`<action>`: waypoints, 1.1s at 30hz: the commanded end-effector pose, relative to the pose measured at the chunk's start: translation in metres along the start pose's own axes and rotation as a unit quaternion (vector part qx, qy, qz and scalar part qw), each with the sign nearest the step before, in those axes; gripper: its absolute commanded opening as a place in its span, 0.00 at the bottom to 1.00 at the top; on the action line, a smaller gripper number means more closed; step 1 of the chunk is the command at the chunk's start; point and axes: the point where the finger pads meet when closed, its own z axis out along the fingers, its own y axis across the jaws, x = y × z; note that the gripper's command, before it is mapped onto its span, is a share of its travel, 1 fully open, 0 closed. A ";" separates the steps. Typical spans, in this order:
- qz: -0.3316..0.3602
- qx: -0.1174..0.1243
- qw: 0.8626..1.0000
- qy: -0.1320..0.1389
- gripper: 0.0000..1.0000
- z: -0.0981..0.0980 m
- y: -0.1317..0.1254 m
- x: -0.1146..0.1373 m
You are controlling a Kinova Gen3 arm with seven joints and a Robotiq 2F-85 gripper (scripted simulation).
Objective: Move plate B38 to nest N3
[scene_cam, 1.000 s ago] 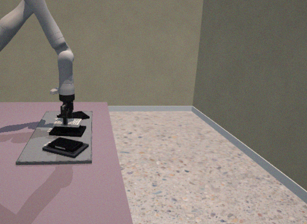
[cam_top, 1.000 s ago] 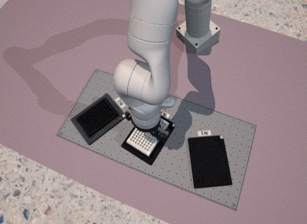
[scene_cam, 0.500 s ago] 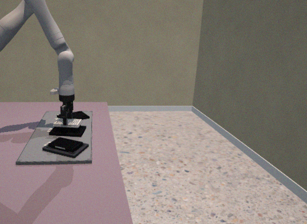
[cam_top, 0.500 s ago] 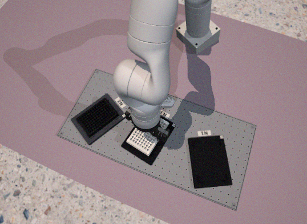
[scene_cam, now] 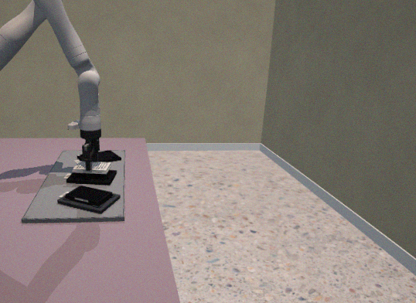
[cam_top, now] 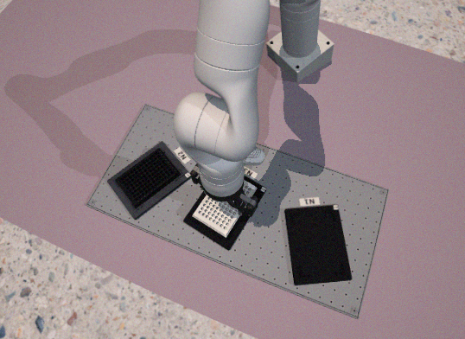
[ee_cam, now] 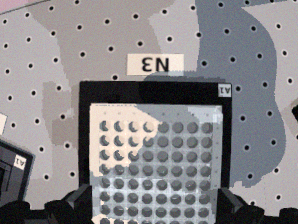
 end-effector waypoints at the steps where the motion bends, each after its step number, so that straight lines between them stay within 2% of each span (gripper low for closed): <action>1: -0.001 -0.001 1.000 0.002 0.00 0.007 -0.001 0.002; 9: -0.001 0.000 1.000 0.002 0.00 0.014 -0.001 0.002; 33: 0.000 0.001 1.000 0.002 0.00 0.014 -0.001 0.002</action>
